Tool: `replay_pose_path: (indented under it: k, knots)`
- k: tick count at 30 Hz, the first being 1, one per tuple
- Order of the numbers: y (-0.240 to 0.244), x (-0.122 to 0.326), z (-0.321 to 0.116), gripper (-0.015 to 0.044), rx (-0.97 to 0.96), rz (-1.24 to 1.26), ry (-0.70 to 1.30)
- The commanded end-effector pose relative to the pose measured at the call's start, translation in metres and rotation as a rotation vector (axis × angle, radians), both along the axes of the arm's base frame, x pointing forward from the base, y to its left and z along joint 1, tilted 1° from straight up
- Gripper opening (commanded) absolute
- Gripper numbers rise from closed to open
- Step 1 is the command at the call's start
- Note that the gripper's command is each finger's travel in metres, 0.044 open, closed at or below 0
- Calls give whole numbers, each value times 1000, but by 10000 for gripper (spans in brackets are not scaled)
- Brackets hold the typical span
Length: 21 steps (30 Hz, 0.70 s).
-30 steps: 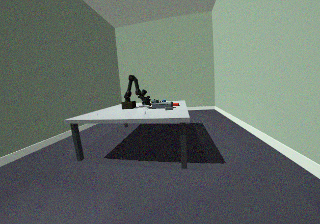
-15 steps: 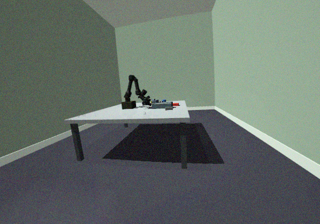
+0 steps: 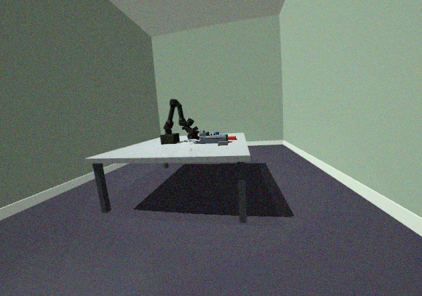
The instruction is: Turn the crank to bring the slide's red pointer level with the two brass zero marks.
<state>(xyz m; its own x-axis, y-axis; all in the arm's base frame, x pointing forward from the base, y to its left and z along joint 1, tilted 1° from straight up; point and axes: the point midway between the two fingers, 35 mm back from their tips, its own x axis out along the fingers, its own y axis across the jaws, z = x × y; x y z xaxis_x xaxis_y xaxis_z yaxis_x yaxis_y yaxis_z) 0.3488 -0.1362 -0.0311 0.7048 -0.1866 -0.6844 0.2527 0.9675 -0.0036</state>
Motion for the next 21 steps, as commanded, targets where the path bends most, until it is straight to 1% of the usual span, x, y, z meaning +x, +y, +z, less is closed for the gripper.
replay_pose_path:
  k: [1, 21]
  knots:
    - [9, 2, 0, 0, 12, 24, -2]
    - [12, 3, 2, 0, 13, 24, -2]
